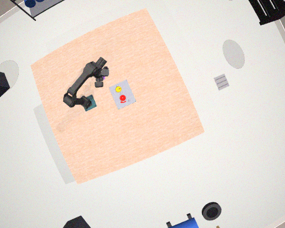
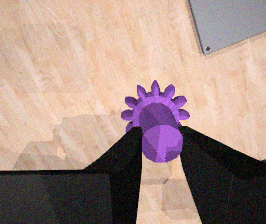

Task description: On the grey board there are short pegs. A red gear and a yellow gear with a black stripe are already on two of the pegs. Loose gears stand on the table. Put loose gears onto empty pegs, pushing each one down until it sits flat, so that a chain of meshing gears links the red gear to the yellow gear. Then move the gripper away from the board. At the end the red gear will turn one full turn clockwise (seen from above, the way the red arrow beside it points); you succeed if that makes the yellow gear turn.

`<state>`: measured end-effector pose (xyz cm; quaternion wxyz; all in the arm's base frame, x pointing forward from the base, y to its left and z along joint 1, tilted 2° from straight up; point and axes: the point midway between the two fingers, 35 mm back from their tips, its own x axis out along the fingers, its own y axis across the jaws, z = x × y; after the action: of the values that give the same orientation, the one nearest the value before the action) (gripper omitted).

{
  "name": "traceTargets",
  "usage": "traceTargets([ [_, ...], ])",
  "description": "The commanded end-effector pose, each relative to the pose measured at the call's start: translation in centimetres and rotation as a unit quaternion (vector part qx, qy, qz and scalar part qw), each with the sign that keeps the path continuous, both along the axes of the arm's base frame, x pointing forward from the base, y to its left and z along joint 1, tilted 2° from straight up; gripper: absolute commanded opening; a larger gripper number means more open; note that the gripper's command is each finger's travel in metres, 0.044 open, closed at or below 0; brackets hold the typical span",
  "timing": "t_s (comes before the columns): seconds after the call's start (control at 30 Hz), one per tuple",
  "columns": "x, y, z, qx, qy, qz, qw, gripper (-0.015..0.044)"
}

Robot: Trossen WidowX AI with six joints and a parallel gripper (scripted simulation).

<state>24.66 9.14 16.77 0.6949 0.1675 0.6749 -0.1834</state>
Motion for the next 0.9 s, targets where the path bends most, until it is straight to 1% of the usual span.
traceTargets([
  [0.0, -0.1, 0.0, 0.9, -0.001, -0.002, -0.002, 1.000, 0.0000],
  [0.37, -0.7, -0.1, 3.0, -0.001, -0.001, -0.002, 1.000, 0.0000],
  [0.87, 0.8, -1.8, 2.1, 0.000, -0.003, -0.006, 1.000, 0.0000],
])
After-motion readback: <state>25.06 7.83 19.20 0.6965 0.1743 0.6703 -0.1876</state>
